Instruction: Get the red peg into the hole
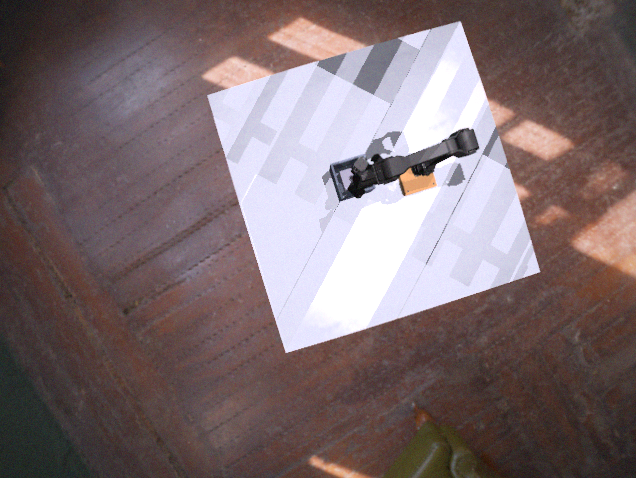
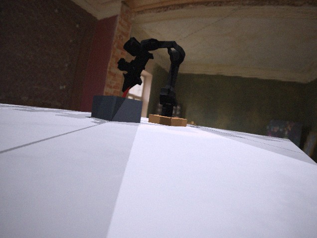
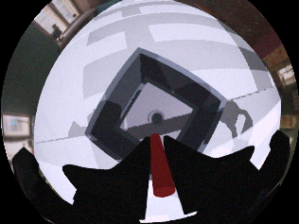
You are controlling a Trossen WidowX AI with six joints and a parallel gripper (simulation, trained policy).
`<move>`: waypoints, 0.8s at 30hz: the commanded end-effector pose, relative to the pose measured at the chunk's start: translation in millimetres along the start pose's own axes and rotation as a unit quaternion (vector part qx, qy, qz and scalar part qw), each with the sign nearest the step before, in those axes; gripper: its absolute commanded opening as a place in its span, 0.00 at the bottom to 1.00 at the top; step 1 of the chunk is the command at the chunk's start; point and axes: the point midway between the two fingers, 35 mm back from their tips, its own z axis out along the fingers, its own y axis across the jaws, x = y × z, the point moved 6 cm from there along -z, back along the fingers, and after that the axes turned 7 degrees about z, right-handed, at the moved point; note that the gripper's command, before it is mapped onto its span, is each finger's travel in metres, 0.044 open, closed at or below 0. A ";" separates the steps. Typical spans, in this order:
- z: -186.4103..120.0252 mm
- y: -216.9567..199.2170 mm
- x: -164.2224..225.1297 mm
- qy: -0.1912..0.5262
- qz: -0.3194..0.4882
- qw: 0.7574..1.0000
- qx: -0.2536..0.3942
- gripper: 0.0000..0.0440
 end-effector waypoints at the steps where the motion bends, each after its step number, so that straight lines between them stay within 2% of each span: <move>1: 7.3 1.9 -7.5 0.004 0.005 1.000 0.003 0.01; 15: 45.4 2.3 -19.1 0.033 0.012 0.999 0.031 0.03; 17: 51.7 2.2 -19.4 0.036 0.008 0.999 0.037 0.09; 21: 61.0 2.1 -21.2 0.042 -0.004 0.998 0.047 0.32; 24: 64.8 2.2 -23.0 0.047 -0.011 0.997 0.057 0.36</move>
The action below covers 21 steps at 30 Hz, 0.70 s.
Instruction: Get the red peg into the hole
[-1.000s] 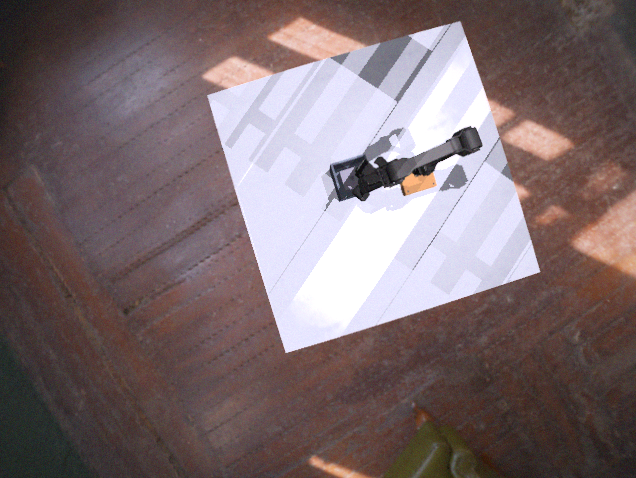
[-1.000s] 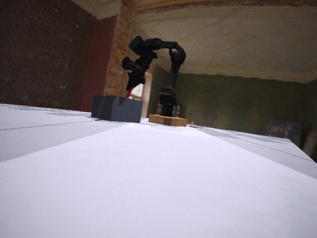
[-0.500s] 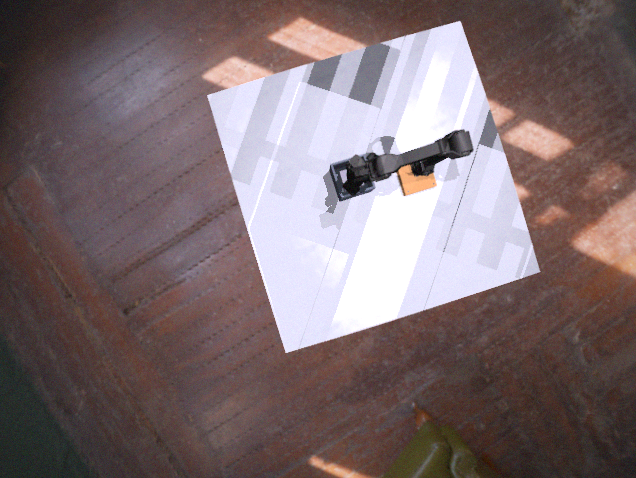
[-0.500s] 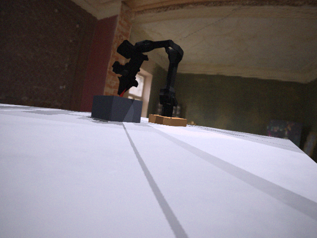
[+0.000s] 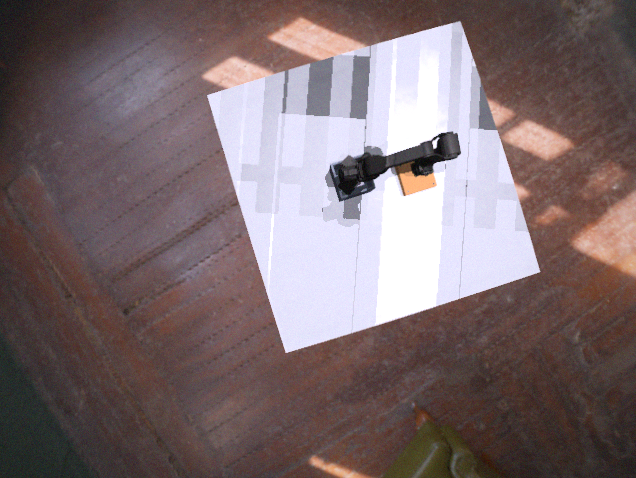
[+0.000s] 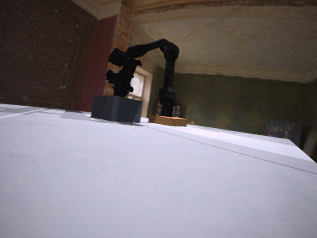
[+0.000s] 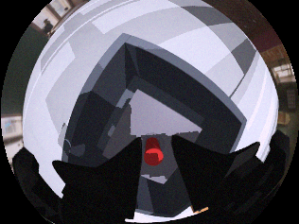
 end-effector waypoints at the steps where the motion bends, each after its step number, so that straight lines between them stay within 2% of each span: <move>1: 3.8 2.5 -3.8 0.004 -0.008 1.000 0.008 0.36; 10: 4.2 15.7 -23.9 -0.001 -0.018 1.000 0.007 0.39; 21: 7.3 23.3 -48.3 0.003 -0.020 1.000 0.013 0.35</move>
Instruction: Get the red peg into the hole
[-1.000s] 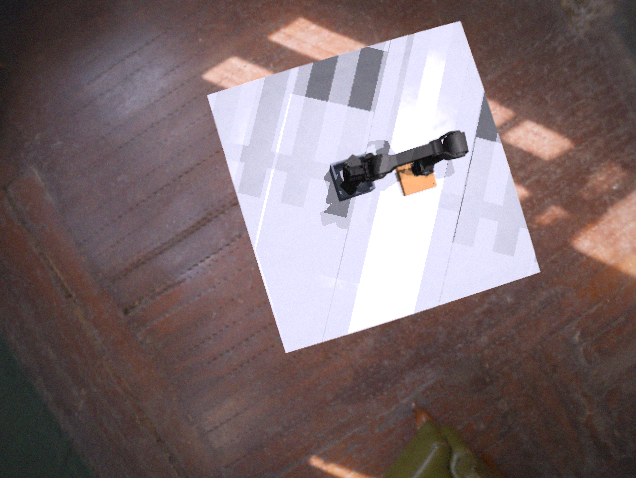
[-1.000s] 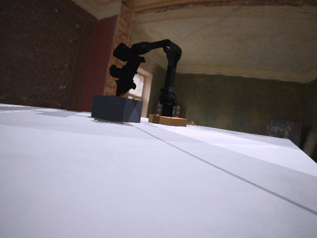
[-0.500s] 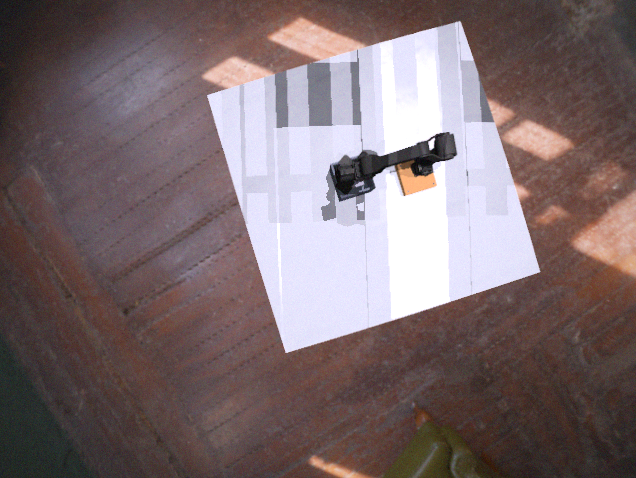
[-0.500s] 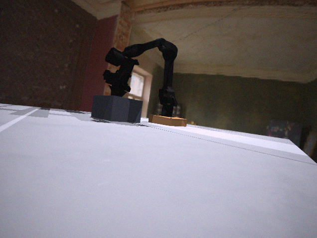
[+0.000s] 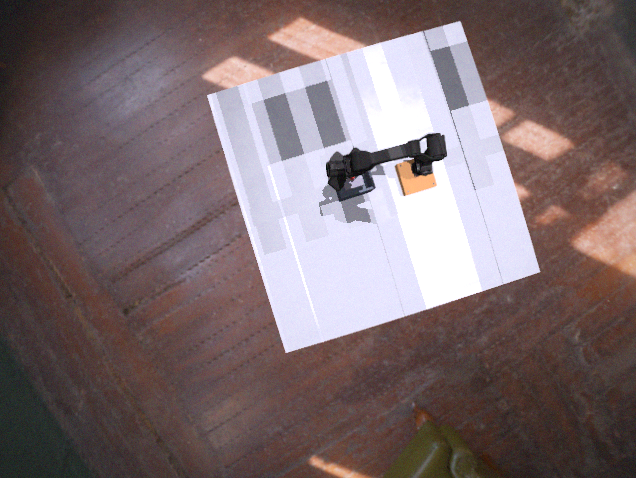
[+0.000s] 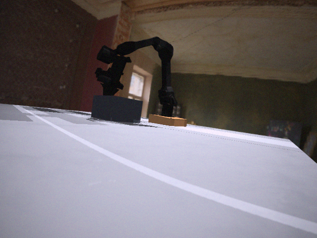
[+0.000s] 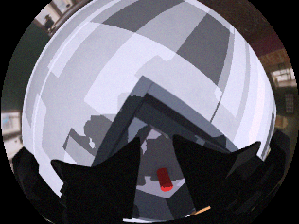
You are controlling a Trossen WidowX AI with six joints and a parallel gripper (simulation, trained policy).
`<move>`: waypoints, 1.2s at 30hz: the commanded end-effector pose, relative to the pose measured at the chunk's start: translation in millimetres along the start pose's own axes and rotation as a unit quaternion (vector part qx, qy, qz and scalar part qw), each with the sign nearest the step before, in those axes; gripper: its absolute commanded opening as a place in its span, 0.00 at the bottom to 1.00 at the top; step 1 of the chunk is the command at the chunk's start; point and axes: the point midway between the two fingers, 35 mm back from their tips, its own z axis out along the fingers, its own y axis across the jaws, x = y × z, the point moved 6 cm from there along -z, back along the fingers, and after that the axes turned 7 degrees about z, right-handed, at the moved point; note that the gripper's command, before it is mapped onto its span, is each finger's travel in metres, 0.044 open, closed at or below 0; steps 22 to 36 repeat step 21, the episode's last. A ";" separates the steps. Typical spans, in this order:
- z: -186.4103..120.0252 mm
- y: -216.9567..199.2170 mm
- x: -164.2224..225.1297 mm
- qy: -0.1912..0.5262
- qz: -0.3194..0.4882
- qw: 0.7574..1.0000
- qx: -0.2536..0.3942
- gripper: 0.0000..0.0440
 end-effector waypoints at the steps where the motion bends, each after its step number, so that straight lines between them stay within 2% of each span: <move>1: 2.2 1.6 -7.4 0.005 -0.002 1.000 0.003 0.35; 21: 2.6 -13.1 -61.8 -0.004 0.016 1.000 0.026 0.27; 36: 2.6 -13.1 -61.8 -0.004 0.016 1.000 0.026 0.27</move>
